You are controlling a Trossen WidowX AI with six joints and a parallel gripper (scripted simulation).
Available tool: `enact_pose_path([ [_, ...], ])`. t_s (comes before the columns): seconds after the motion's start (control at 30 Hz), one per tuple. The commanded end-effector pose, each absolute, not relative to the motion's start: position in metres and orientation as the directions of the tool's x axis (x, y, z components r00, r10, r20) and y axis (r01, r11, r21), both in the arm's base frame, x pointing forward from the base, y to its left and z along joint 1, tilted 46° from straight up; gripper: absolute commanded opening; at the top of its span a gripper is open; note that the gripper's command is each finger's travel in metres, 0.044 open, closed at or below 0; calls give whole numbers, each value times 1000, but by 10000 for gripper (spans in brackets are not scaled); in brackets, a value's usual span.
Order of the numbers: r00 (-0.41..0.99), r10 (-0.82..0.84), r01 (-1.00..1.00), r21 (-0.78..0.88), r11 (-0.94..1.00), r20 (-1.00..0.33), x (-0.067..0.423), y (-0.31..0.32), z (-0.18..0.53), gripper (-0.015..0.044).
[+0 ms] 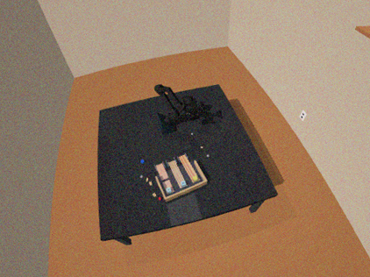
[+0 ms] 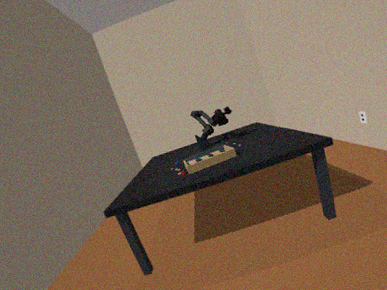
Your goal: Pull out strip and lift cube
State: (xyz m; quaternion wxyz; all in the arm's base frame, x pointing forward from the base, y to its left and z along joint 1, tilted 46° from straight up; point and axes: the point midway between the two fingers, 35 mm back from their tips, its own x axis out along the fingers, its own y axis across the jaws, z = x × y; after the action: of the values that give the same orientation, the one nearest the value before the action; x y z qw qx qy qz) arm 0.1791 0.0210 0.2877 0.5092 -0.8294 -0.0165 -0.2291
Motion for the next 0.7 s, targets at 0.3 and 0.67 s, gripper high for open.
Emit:
enact_pose_path([
  [0.3,965,-23,250,-942,-222,261,254,48,273,400],
  [0.67,969,86,-246,-843,479,-233,330,5,177,400],
])
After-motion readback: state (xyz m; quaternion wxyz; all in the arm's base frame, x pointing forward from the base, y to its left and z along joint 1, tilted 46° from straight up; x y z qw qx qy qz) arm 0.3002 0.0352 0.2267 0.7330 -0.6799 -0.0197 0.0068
